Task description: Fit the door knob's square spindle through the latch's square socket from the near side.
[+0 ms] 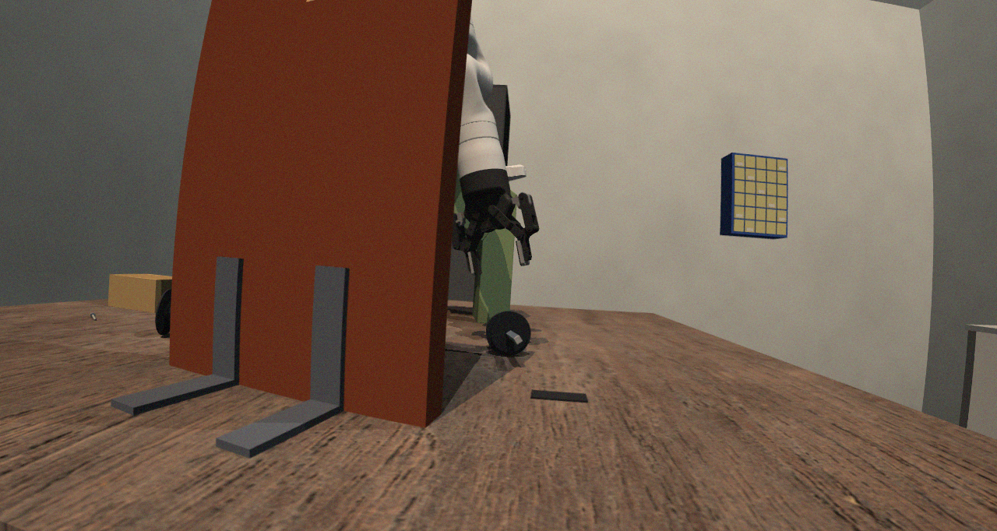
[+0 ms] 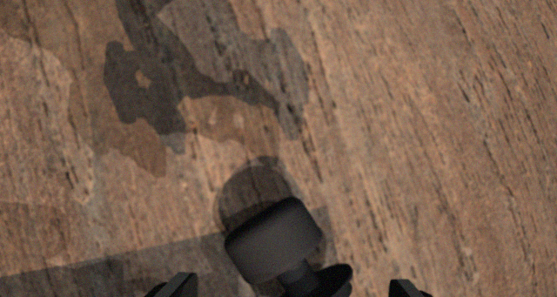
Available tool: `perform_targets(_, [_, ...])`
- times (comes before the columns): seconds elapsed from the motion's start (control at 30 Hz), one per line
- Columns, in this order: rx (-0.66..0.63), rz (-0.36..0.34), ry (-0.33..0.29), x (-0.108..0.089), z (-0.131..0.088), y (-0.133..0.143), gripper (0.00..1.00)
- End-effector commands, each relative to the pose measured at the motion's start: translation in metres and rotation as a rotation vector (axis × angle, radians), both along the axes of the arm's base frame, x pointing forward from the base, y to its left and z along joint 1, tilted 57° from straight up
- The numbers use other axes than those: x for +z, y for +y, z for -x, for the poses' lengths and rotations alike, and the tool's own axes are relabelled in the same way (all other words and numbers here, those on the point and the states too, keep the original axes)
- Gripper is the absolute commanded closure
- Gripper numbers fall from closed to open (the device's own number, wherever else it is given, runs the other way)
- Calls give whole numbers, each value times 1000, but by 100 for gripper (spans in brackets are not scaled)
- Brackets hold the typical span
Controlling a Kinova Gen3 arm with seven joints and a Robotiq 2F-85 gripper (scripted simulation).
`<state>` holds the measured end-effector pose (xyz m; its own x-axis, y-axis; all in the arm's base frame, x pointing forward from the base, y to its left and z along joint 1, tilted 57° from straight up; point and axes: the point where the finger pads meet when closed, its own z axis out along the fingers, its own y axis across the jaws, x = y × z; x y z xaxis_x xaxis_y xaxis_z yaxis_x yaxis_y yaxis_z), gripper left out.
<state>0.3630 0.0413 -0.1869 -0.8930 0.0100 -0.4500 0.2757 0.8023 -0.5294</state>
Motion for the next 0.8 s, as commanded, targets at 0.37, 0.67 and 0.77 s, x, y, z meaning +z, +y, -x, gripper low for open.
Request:
perform_targets(0.37, [88,23,101,-1,-1,-4,10])
perform_targets(0.67, [208,48,226,-2,-2,-6,10])
perform_targets(0.77, [207,52,222,-1,-6,-14,10])
